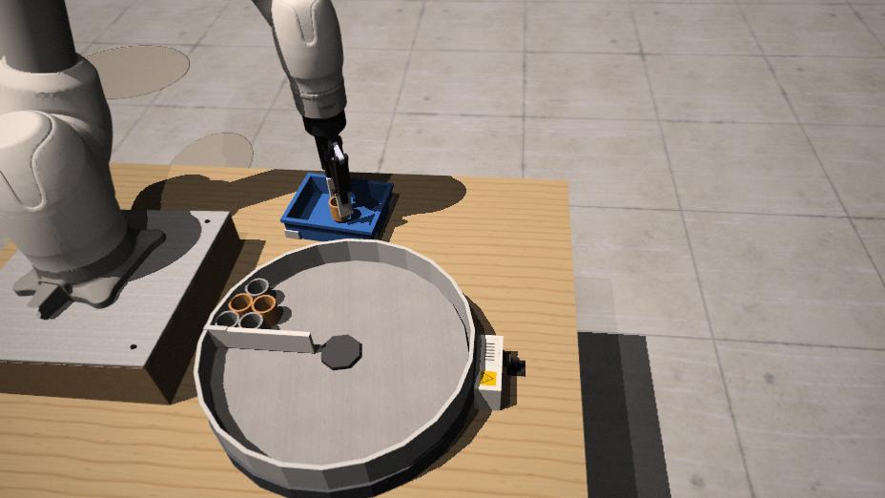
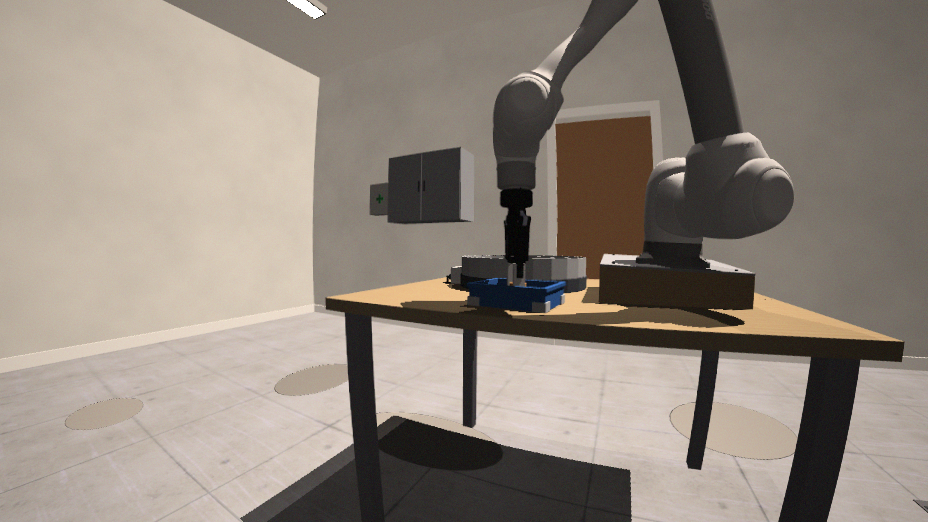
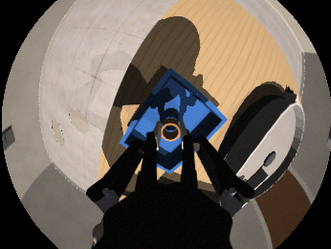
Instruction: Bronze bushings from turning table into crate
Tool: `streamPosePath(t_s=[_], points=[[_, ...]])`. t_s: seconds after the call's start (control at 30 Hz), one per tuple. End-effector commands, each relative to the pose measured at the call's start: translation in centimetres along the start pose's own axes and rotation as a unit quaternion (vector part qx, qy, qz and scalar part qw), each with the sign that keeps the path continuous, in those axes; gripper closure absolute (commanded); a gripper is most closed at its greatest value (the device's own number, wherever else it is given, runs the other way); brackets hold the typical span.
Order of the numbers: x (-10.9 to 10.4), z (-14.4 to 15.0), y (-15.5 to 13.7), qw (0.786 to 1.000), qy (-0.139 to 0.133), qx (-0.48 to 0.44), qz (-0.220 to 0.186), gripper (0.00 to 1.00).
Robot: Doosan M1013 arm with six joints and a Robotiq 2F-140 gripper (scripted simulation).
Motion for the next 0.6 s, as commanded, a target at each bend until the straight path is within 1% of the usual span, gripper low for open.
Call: streamPosePath(t_s=[0.0, 0.57], points=[[0.05, 0.00, 0.00, 1.000, 0.000, 0.000, 0.000, 1.00], [0.50, 0.00, 0.00, 1.000, 0.000, 0.000, 0.000, 1.00]])
Point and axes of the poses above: the point where the finger pads meet when closed, its own x axis out along the fingers, its own z axis across the jaws, y = z × x, the point moved 7 cm from there along -x, back along the fingers, and after that the axes turned 3 degrees about -x, right-handed, at the moved point
